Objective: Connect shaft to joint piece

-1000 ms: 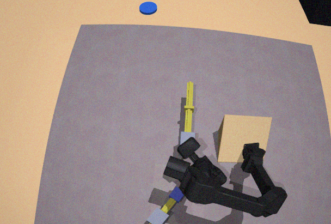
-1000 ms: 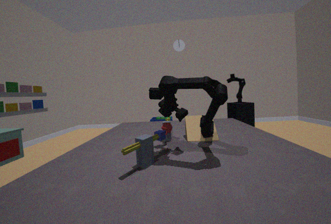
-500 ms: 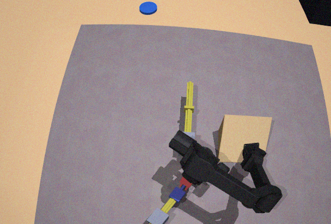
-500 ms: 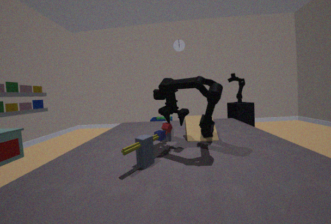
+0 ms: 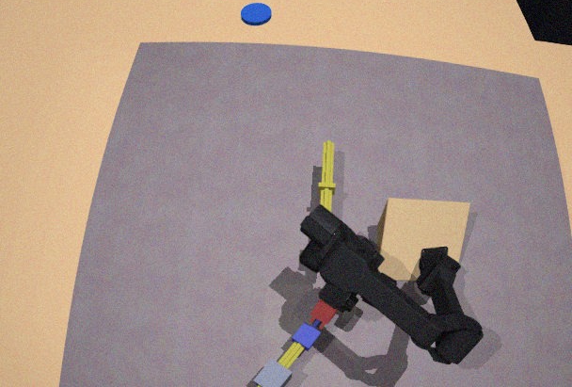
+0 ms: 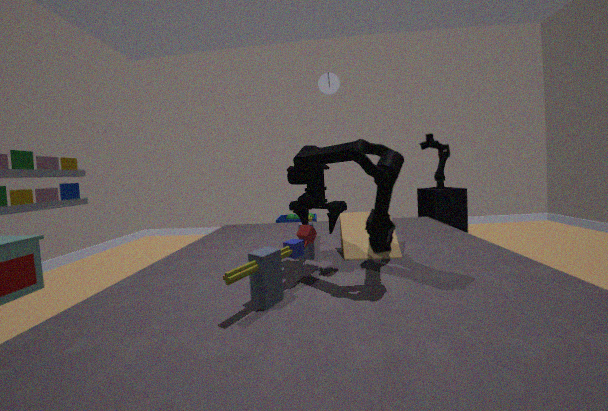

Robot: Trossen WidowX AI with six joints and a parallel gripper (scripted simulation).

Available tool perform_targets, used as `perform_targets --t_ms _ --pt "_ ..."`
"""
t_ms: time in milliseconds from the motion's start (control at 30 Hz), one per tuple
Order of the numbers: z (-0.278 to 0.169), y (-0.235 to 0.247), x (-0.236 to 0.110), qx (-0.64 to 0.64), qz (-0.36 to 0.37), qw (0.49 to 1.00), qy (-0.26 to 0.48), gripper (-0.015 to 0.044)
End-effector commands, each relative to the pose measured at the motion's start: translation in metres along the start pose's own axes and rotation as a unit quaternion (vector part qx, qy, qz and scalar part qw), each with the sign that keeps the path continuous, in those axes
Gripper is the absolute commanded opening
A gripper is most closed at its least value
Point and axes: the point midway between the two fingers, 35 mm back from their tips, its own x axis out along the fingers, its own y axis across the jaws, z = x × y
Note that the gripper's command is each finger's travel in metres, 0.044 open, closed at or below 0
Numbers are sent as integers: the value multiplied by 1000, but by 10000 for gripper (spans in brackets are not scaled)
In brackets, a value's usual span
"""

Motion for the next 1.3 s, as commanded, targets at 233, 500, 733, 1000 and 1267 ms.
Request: perform_targets --t_ms 233,500,733,1000,1267 --pt "48 -2 0 -1 -1 1000 -4 440" --pt "66 1 2 -2 1 1000 -6 440" --pt "67 0 14 -2 0 1000 -6 440" --pt "67 0 27 -2 1 1000 -6 440" --pt "67 0 29 -2 1 1000 -6 309"
